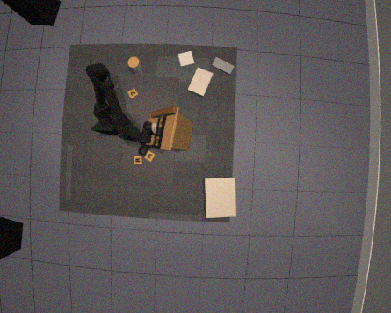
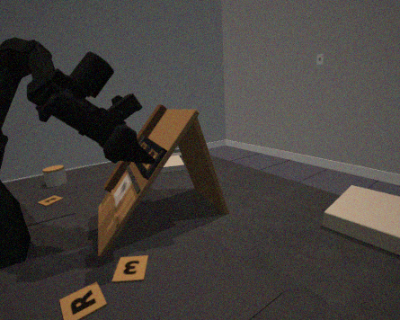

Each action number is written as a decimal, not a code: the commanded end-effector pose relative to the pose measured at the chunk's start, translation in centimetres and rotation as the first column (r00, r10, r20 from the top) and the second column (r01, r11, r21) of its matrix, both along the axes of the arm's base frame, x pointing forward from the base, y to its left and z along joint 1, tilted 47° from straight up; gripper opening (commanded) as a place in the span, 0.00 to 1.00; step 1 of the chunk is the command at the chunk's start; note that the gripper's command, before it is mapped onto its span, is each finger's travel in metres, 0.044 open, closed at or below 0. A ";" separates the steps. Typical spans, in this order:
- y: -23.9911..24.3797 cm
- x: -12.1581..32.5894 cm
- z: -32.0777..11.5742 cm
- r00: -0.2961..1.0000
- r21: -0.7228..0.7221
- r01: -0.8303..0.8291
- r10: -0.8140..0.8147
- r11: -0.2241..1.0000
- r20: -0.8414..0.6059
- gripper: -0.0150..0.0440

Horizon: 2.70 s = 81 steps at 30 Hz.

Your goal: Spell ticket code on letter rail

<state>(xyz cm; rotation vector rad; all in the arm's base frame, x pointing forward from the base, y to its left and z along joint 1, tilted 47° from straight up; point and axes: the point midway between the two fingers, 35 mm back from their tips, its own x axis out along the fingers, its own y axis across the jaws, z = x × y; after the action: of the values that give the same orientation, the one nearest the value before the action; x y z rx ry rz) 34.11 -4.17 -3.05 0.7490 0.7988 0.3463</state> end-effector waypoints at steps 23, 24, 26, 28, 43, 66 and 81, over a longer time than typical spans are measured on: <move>1.1 0.0 1.2 1.000 -0.003 0.005 -0.005 1.000 0.000 0.25; 1.1 0.0 1.2 1.000 -0.003 0.005 -0.005 1.000 0.000 0.25; 1.2 0.0 1.3 1.000 -0.003 0.005 -0.005 1.000 0.000 0.25; 1.3 0.0 1.4 1.000 -0.003 0.005 -0.005 1.000 0.000 0.25; 1.9 0.0 2.1 1.000 -0.002 0.005 -0.005 1.000 0.000 0.25; 2.9 0.0 3.0 1.000 -0.002 0.005 -0.005 1.000 0.000 0.25; 3.6 0.0 3.6 1.000 -0.001 0.005 -0.005 1.000 -0.001 0.25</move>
<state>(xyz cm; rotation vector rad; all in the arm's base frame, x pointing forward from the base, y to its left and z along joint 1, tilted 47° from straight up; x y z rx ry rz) 34.10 -0.66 0.49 0.7488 0.7963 0.3483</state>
